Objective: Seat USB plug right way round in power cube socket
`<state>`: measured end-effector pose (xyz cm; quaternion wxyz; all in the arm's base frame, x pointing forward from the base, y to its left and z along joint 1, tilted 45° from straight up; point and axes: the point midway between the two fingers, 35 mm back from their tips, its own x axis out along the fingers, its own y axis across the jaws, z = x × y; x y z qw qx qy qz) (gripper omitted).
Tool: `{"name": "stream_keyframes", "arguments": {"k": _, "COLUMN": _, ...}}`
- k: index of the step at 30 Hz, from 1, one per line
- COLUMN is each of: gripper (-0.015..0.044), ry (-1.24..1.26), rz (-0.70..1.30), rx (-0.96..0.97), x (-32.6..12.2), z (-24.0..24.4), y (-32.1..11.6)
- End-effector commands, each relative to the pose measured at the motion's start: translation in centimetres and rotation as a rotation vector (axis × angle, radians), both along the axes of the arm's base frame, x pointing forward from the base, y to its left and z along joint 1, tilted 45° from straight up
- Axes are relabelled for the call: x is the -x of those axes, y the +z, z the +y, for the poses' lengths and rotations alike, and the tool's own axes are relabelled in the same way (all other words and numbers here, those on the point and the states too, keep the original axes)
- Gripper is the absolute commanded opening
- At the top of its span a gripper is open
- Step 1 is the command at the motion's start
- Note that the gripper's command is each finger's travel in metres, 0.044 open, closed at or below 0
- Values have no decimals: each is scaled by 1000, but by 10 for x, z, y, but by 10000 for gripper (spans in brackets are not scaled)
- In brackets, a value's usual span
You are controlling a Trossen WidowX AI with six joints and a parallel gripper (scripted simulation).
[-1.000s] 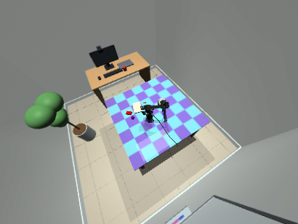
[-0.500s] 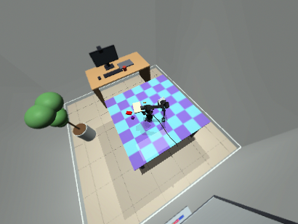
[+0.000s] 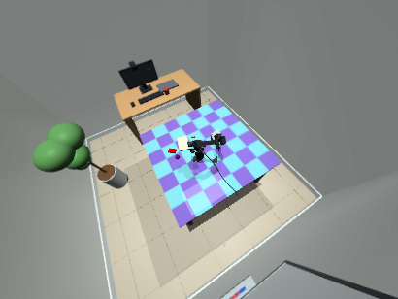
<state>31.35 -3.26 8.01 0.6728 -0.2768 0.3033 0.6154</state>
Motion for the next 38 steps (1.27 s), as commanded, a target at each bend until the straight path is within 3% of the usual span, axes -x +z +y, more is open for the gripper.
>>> {"name": "stream_keyframes", "arguments": {"k": 1, "gripper": 0, "ry": -2, "rz": 5, "rx": -7, "x": 1, "z": 3, "y": -1}}
{"name": "stream_keyframes", "arguments": {"k": 4, "gripper": 0, "ry": -2, "rz": 5, "rx": -7, "x": 1, "z": 3, "y": -1}}
{"name": "stream_keyframes", "arguments": {"k": 8, "gripper": 95, "ry": -1, "rz": 2, "rx": 0, "x": 0, "z": 0, "y": 0}}
{"name": "stream_keyframes", "arguments": {"k": 38, "gripper": 95, "ry": -1, "rz": 2, "rx": 0, "x": 1, "z": -8, "y": 8}}
